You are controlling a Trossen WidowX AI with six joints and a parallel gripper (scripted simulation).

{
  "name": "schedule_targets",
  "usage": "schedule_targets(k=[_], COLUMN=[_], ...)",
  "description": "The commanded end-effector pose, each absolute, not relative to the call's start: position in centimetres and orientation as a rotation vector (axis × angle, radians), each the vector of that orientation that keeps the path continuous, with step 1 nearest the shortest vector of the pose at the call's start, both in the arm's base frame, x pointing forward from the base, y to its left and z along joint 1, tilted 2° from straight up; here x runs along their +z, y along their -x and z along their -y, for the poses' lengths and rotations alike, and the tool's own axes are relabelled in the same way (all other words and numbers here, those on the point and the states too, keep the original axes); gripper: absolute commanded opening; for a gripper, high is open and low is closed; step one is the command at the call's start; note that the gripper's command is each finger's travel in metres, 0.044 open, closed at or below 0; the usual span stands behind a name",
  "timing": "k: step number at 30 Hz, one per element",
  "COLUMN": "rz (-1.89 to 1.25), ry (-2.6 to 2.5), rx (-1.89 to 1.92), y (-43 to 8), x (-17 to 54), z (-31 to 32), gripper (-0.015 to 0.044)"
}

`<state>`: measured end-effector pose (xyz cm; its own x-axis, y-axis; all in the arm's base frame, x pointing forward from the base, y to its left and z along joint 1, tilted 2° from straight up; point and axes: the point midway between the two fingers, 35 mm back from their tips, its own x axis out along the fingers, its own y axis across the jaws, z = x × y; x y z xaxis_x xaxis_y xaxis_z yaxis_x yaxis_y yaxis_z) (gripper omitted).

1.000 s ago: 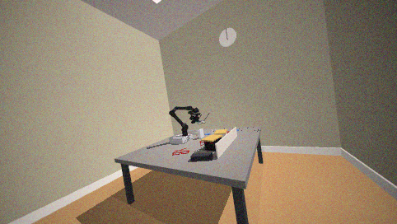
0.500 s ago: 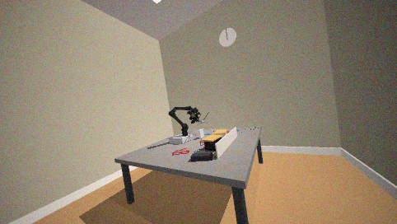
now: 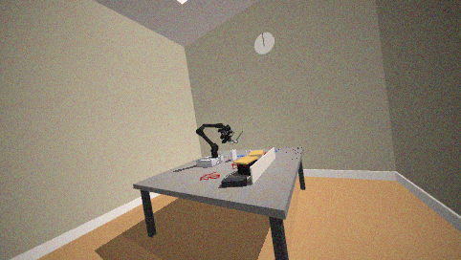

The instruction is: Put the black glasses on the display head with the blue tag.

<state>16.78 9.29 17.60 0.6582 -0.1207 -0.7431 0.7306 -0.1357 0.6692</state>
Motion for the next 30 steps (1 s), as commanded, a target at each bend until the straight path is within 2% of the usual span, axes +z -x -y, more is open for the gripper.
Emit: schedule_targets(k=[1, 30], rz=[-0.539, -0.769], ry=[-1.494, -1.134], rx=[-0.826, -1.059], y=[-17.4, -22.8], x=[17.5, 15.6], z=[-9.2, -4.8], gripper=[0.0, 0.0])
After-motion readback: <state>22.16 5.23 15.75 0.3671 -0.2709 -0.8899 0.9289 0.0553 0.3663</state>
